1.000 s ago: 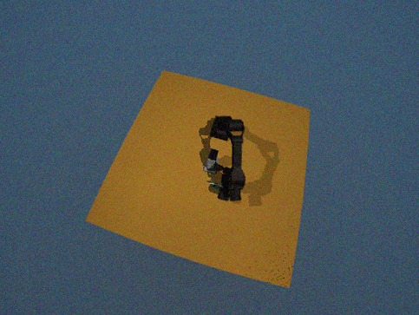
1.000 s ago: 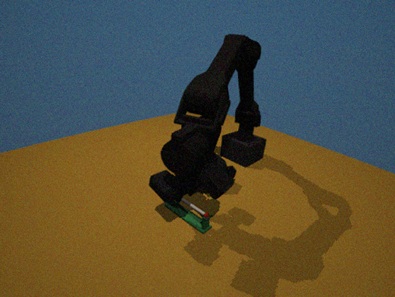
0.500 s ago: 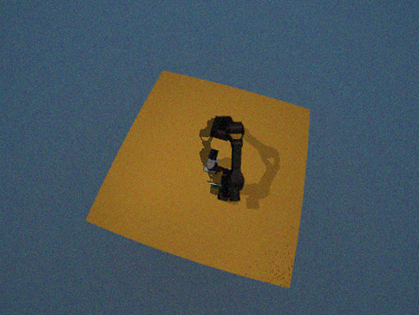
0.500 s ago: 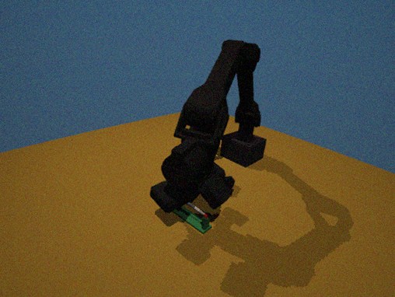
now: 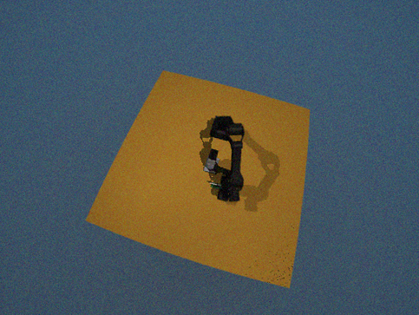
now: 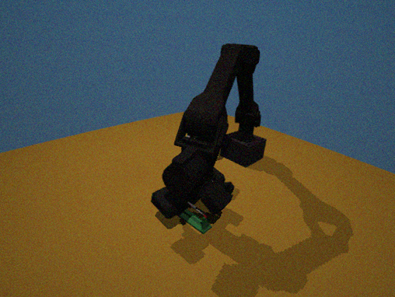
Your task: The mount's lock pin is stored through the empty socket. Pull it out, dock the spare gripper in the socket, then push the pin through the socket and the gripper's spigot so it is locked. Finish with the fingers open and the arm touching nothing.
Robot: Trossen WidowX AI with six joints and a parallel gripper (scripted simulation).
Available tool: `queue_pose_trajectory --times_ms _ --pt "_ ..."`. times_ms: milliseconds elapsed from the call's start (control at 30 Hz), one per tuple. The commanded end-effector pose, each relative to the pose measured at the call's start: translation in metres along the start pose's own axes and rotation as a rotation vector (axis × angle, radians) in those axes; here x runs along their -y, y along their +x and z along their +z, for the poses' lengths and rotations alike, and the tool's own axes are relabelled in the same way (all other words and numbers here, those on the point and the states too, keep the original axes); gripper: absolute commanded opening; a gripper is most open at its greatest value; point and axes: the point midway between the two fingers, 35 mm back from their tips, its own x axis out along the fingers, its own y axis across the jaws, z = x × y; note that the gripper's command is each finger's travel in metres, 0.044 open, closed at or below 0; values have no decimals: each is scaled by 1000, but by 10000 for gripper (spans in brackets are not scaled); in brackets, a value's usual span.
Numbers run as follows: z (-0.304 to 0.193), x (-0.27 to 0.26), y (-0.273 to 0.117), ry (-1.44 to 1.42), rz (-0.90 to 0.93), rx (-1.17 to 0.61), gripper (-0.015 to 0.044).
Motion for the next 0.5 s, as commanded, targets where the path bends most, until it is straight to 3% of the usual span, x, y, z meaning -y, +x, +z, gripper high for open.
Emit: queue_pose_trajectory --times_ms 0,167,467 --pt "1 -1 1 3 3 3 127" --pt "1 -1 1 3 3 3 0" --pt "1 0 1 3 3 3 0"
